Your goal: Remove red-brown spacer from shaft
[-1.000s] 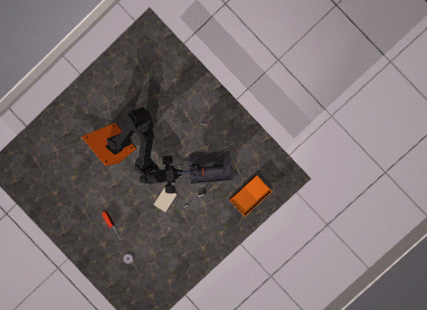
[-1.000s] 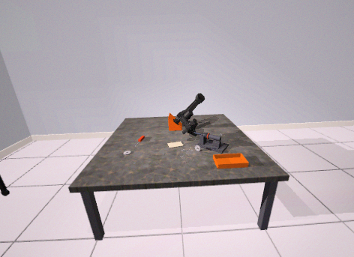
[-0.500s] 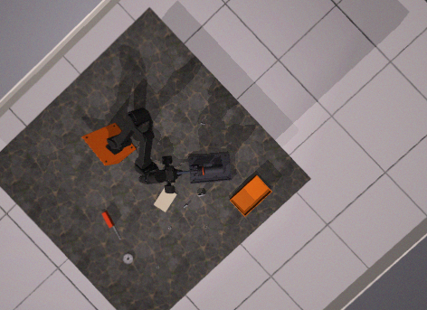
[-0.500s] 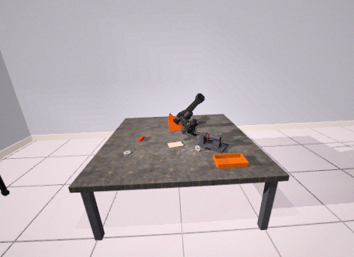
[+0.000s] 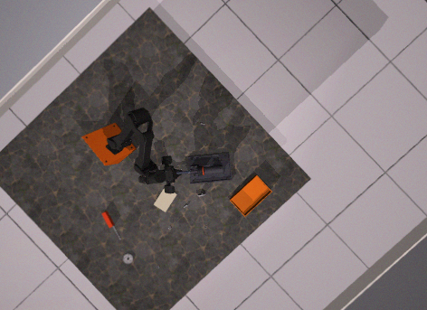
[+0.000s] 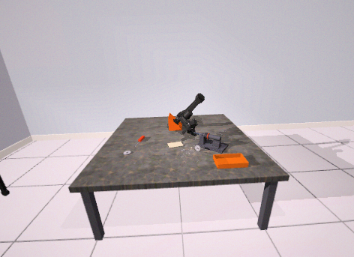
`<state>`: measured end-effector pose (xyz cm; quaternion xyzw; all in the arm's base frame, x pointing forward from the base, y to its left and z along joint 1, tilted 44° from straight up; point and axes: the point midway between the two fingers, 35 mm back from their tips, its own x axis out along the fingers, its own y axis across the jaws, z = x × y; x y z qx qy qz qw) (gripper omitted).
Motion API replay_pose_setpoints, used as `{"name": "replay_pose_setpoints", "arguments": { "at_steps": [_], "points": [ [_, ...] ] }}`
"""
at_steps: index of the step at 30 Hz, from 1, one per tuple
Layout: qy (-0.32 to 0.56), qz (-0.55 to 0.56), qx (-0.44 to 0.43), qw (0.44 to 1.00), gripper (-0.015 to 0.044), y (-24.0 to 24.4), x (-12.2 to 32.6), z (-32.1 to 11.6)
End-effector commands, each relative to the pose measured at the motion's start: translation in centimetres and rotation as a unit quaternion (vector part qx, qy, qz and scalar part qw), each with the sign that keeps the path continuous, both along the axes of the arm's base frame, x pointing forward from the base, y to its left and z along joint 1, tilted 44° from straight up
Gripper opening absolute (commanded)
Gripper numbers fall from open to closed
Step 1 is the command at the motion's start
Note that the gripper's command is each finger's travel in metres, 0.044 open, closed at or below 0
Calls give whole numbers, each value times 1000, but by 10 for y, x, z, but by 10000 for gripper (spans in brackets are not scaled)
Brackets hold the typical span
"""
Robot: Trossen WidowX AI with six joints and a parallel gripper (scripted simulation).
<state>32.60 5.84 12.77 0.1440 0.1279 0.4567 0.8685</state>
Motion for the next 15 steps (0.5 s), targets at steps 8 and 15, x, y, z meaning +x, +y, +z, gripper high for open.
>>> {"name": "replay_pose_setpoints", "arguments": {
  "at_steps": [8, 15],
  "points": [
    [-2, 2, 0, 1000, 0, -1, -2, -1],
    [-1, 2, 0, 1000, 0, -1, -2, -1]
  ]
}}
